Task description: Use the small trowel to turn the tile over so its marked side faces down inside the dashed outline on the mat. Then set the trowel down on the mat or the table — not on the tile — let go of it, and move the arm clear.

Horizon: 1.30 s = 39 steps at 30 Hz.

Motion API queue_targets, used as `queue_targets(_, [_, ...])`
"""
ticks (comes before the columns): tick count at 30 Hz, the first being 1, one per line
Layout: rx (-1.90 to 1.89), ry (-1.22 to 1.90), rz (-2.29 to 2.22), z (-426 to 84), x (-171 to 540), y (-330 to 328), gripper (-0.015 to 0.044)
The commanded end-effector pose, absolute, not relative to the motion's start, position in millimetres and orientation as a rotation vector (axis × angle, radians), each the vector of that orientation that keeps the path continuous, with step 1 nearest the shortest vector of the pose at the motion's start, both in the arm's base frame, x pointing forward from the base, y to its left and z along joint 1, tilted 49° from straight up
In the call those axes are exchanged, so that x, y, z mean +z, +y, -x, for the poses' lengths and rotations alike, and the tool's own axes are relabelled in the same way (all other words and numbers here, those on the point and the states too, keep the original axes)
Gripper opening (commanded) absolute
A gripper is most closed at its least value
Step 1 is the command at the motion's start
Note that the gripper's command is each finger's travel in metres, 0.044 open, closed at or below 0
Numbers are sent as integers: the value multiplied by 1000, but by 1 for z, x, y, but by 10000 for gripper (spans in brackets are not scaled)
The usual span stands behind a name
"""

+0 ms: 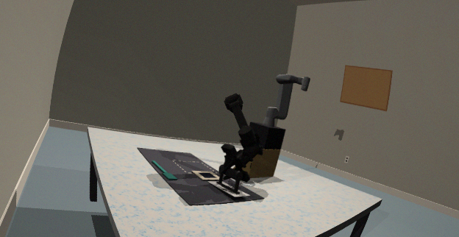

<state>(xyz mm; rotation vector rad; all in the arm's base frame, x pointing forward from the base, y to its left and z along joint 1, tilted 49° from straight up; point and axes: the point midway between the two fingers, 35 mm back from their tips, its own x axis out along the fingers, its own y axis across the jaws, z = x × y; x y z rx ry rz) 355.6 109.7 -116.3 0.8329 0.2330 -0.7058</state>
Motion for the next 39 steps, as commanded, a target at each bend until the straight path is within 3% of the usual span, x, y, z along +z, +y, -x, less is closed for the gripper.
queue_targets(1, [-705, 225, -837, -356, -109, 105, 0])
queue_targets(39, [-718, 191, -734, -353, -72, 97, 0])
